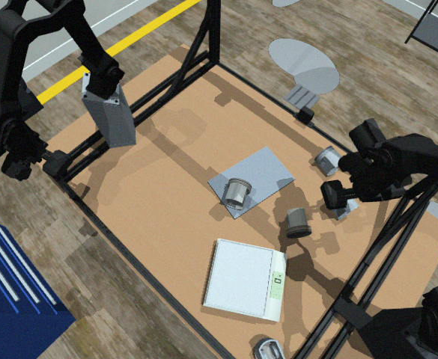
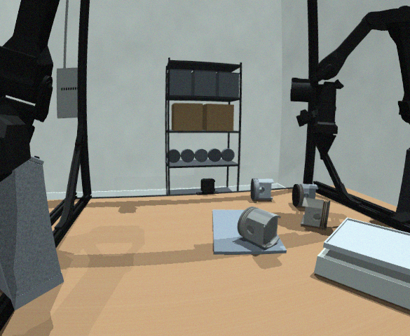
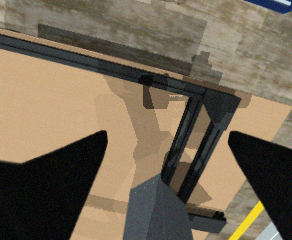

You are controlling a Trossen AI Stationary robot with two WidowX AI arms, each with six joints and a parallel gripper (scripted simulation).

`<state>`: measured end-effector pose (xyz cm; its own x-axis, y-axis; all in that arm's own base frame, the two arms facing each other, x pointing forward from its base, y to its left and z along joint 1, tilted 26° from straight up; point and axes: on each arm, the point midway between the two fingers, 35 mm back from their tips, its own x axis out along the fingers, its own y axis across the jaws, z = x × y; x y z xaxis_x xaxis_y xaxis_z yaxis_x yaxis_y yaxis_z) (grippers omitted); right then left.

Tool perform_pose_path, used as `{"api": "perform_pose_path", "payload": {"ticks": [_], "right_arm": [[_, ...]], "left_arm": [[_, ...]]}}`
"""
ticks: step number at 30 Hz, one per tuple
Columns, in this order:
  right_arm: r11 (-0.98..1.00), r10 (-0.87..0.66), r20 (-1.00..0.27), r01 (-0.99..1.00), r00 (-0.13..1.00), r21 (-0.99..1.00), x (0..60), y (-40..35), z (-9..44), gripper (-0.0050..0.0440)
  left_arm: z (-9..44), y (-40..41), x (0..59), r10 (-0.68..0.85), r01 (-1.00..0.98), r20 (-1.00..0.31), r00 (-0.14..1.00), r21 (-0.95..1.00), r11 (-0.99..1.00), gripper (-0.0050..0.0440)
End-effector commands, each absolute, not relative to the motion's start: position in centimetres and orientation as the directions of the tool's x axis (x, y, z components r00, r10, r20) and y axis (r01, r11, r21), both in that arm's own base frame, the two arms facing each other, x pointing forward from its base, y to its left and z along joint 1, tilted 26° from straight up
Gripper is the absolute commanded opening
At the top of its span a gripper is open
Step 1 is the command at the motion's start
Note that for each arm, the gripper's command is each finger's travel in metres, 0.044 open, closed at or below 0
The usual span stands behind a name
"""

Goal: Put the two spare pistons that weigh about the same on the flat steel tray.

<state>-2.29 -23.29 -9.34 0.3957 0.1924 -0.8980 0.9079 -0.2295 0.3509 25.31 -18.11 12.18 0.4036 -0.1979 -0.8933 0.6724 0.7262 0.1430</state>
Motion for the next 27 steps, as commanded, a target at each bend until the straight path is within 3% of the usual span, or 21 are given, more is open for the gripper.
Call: {"api": "perform_pose_path", "payload": {"ticks": [1,17,27], "right_arm": [[-0.23,0.193,-0.897,0.907,0.397,0.352,-2.3,-23.3,-9.3,0.044],[-0.23,0.193,-0.897,0.907,0.397,0.352,-2.3,-23.3,-9.3,0.044],[-0.23,0.193,-0.897,0.907,0.397,0.352,-2.3,-23.3,-9.3,0.044]], "left_arm": [[12.4,-20.0,25.2,-0.196,0.674,-0.895,0.4,0.142,0.725,0.0378],[13.5,-26.3,24.8,-0.196,0.675,-0.896,0.399,0.143,0.723,0.0378],[13.5,-26.3,24.8,-0.079,0.496,-0.939,0.333,0.104,0.862,0.0378]]}}
